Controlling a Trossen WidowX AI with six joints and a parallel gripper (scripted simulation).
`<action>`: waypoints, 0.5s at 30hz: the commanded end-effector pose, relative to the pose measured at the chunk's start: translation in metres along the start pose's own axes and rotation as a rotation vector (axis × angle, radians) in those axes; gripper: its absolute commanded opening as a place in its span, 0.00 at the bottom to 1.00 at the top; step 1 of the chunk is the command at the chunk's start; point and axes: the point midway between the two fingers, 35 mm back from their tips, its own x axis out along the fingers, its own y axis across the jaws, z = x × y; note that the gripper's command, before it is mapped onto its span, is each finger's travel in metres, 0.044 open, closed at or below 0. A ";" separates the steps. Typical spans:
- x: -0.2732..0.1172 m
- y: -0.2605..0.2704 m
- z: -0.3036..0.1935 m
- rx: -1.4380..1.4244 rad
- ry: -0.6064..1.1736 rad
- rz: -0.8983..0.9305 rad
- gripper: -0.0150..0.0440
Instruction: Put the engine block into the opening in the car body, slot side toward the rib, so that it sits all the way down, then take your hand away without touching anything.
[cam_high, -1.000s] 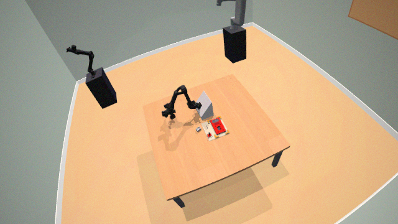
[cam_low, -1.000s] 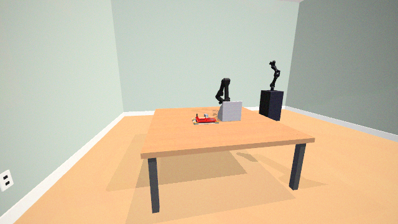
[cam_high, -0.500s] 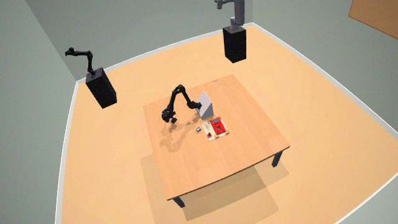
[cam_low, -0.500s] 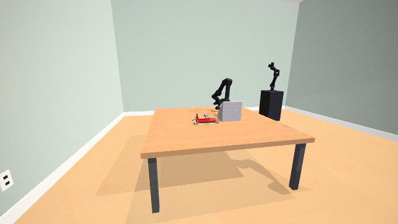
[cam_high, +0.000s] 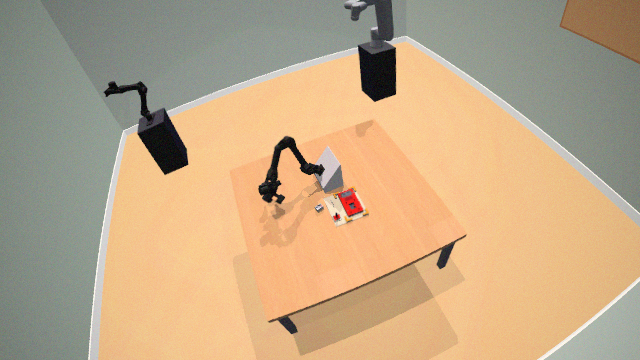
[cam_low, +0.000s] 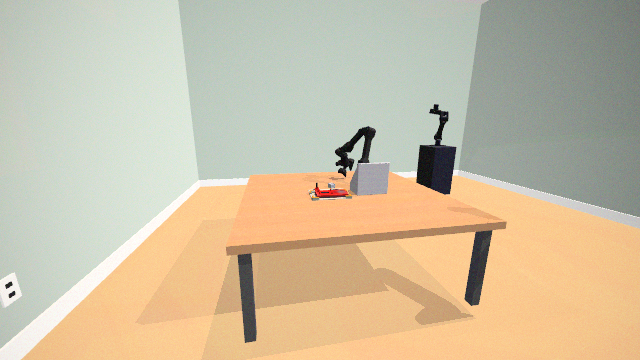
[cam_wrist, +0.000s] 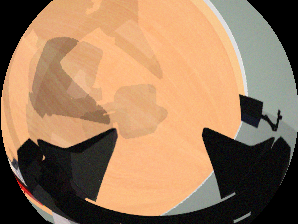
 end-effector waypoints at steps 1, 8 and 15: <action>-0.004 0.013 0.009 -0.069 -0.026 0.048 1.00; -0.012 0.050 0.019 -0.260 -0.054 0.145 1.00; -0.024 0.085 0.023 -0.463 -0.081 0.228 1.00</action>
